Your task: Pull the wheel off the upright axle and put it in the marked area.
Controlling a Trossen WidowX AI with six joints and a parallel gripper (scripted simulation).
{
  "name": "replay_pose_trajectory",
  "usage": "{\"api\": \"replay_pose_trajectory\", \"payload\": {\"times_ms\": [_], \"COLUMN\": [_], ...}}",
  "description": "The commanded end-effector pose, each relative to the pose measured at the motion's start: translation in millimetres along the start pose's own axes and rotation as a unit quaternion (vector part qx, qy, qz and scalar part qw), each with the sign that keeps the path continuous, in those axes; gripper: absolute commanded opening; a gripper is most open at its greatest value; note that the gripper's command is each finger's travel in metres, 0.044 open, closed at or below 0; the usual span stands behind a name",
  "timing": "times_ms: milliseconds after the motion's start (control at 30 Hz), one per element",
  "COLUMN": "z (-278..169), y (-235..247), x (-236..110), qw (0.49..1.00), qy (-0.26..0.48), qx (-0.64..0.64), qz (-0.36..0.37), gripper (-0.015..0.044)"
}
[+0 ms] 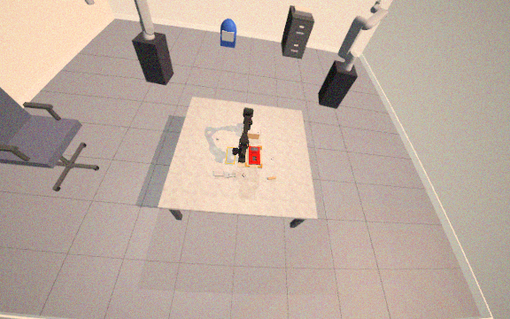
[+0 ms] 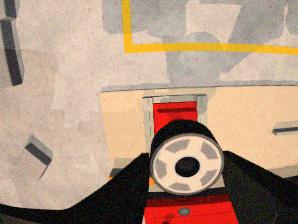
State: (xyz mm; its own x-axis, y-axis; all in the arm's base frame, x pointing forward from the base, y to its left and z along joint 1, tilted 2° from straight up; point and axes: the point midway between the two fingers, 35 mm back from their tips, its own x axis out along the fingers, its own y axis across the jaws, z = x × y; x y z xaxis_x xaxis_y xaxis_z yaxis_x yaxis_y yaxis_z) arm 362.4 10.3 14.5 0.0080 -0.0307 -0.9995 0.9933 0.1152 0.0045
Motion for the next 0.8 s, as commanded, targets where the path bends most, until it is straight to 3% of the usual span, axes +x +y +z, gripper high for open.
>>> {"api": "replay_pose_trajectory", "payload": {"times_ms": [0,767], "z": [-0.2,-0.2], "y": [0.1,-0.2], "x": [-5.4,-13.0], "qw": [1.0,1.0], "qy": [0.0,0.0], "qx": [0.001,0.001], "qz": [0.003,0.004], "gripper": [0.0,0.0]}}
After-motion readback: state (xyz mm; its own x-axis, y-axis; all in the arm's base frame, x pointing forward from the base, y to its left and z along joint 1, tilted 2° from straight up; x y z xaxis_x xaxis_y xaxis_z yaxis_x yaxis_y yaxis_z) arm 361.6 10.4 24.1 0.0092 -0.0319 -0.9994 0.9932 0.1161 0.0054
